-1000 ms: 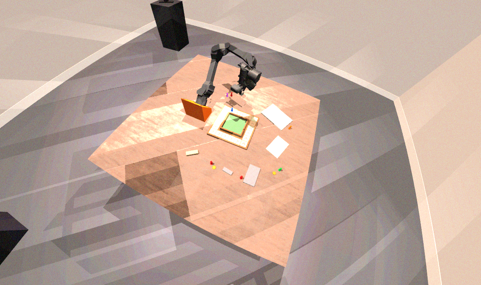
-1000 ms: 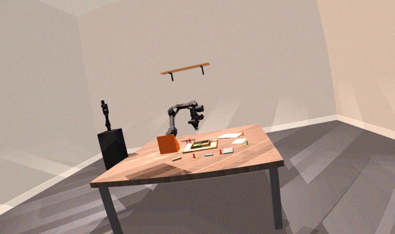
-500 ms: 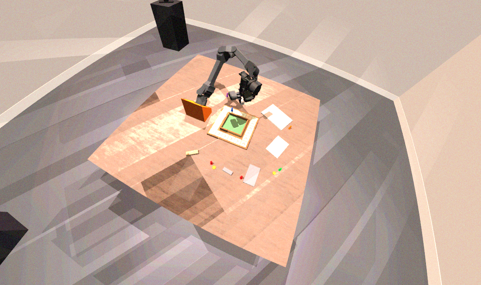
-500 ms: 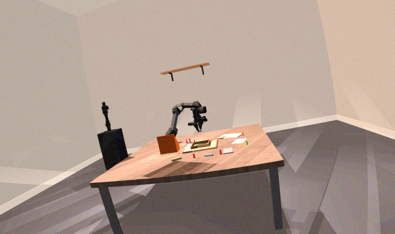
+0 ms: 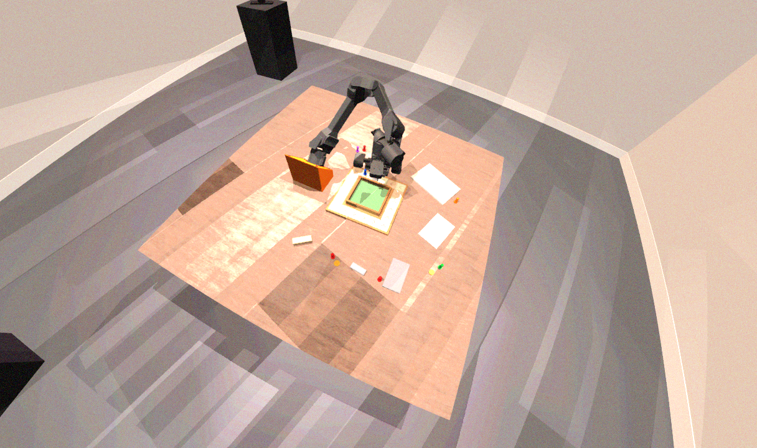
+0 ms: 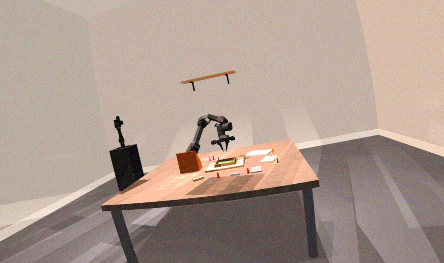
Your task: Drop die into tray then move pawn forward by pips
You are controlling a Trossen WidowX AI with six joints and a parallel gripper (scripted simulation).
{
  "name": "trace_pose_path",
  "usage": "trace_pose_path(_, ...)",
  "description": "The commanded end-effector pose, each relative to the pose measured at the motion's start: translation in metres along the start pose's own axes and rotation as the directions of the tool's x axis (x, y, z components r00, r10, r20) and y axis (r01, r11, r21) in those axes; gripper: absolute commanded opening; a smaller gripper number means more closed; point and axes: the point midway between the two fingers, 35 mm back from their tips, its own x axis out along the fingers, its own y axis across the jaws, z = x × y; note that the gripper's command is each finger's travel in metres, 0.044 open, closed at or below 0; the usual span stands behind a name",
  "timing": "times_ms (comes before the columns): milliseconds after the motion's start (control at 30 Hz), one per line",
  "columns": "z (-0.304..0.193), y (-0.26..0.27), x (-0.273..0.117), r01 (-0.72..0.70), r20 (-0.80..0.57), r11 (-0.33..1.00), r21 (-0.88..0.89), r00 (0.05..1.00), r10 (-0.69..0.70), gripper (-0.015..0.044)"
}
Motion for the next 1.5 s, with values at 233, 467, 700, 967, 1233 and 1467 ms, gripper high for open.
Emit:
trace_pose_path(233, 0.040, -0.016, 0.012, 0.004, -0.005, 0.960, 0.281, 1.000, -0.002, 0.0000)
trace_pose_path(467, 0.039, -0.020, 0.017, 0.055, 0.081, 0.958, 0.282, 0.993, -0.081, 0.0000)
trace_pose_path(700, 0.039, -0.026, 0.024, 0.112, 0.274, 0.949, 0.296, 0.941, -0.197, 0.0000)
trace_pose_path(967, 0.040, -0.027, 0.026, 0.100, 0.502, 0.946, 0.307, 0.828, -0.250, 0.0000)
trace_pose_path(1233, 0.040, -0.026, 0.026, 0.014, 0.702, 0.958, 0.285, 0.678, -0.219, 0.0000)
trace_pose_path(1467, 0.021, -0.010, 0.000, 0.004, 0.717, 0.960, 0.281, 0.664, -0.212, 0.0000)
